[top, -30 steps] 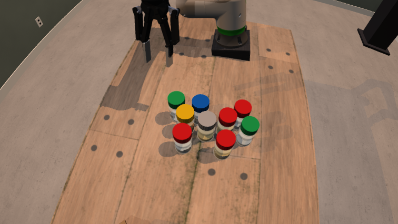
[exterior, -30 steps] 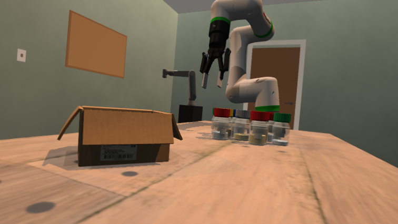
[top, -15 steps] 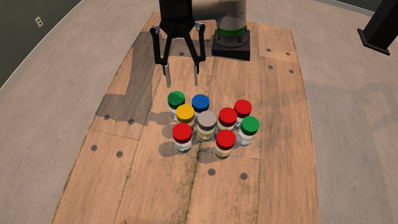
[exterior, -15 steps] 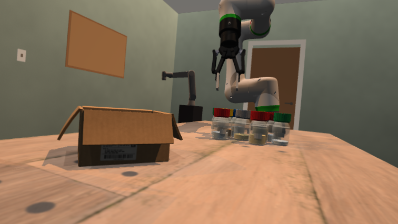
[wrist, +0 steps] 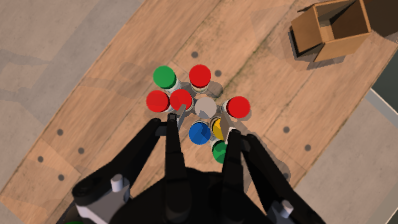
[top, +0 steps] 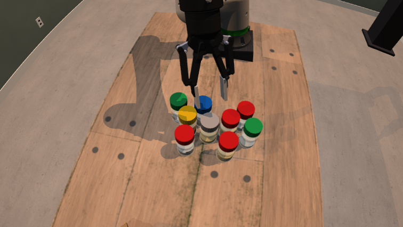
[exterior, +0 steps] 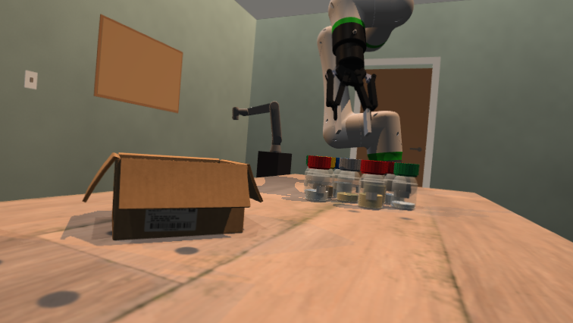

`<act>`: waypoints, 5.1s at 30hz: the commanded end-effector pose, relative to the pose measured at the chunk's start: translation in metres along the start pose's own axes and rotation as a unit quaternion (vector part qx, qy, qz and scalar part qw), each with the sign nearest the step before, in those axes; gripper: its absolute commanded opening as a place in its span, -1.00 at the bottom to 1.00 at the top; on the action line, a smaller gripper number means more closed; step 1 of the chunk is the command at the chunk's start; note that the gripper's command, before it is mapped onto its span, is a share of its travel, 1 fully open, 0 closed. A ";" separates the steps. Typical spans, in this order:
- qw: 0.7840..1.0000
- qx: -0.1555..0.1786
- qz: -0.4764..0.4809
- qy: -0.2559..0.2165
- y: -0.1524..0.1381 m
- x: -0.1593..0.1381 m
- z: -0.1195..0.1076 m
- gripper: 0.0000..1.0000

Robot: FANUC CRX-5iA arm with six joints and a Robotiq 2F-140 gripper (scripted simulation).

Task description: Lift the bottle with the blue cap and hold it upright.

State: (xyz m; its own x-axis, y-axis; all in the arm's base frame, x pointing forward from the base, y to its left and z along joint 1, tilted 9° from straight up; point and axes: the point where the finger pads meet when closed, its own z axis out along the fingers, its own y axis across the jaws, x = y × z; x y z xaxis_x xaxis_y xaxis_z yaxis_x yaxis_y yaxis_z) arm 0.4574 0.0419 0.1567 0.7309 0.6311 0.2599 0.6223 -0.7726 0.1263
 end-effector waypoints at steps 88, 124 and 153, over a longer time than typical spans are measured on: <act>1.000 0.005 -0.010 0.001 0.094 -0.155 -0.057 0.02; 1.000 0.005 -0.010 0.001 0.094 -0.155 -0.057 0.02; 0.985 0.012 0.170 -0.017 0.085 -0.141 -0.058 0.02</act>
State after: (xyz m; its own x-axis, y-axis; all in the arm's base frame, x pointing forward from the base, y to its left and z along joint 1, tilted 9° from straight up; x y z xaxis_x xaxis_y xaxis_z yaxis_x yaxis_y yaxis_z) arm 0.3894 -0.1199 0.1850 0.8780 0.4036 0.2572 0.4098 -0.9116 0.0314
